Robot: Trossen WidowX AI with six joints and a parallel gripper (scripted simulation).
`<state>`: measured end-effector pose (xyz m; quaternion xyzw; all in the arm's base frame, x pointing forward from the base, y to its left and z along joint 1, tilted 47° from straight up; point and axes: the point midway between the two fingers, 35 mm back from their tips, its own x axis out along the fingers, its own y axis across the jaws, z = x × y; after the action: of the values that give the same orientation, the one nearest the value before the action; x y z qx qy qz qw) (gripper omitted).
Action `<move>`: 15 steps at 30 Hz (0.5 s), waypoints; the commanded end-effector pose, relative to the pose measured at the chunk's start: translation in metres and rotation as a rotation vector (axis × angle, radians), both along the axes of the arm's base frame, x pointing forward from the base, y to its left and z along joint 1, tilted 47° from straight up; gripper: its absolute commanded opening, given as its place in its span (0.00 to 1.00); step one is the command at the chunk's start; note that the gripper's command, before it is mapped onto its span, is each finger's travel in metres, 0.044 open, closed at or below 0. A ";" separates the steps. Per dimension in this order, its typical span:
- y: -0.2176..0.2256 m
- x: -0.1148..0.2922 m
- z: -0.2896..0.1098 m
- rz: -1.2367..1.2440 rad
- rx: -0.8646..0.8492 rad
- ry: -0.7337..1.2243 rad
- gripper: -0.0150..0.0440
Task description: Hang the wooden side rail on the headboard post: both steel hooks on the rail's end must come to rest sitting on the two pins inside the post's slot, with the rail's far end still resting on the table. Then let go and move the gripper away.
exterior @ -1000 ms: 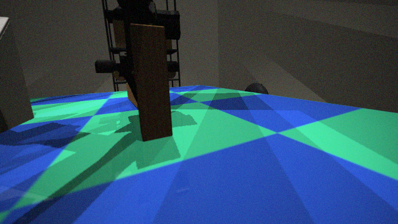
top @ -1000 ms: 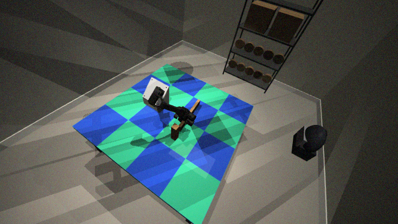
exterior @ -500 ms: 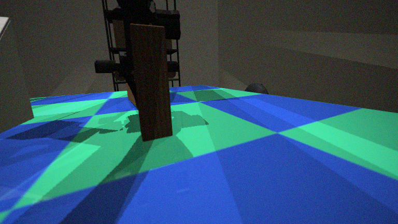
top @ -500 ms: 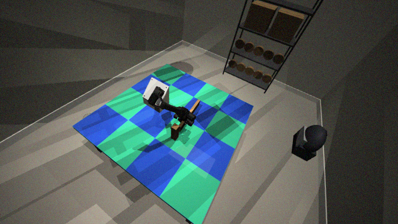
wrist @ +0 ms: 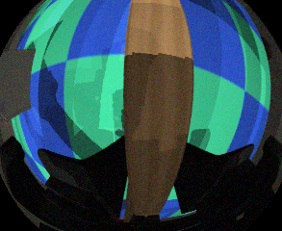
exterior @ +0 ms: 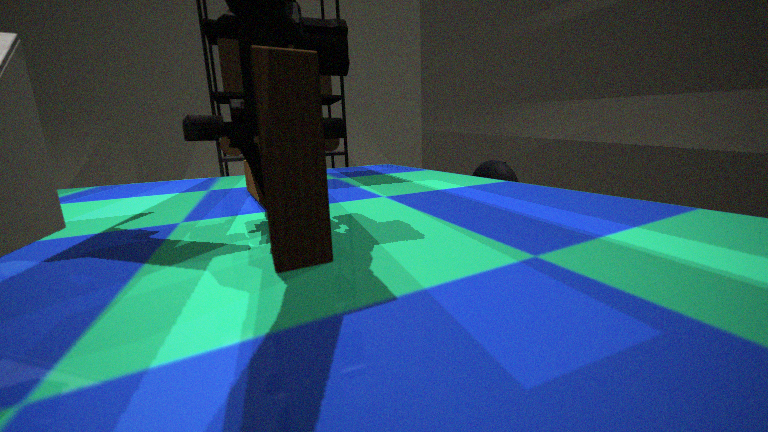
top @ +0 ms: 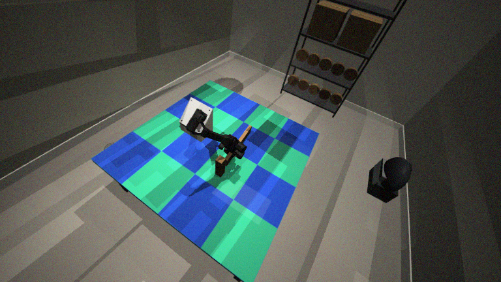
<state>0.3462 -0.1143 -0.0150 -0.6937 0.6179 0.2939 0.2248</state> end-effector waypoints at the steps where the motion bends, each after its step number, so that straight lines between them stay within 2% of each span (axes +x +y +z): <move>1: 0.001 0.002 0.005 0.008 -0.001 -0.011 0.25; 15: 0.000 0.002 0.007 0.008 -0.001 -0.011 0.25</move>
<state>0.3459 -0.1156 -0.0138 -0.6936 0.6180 0.2937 0.2254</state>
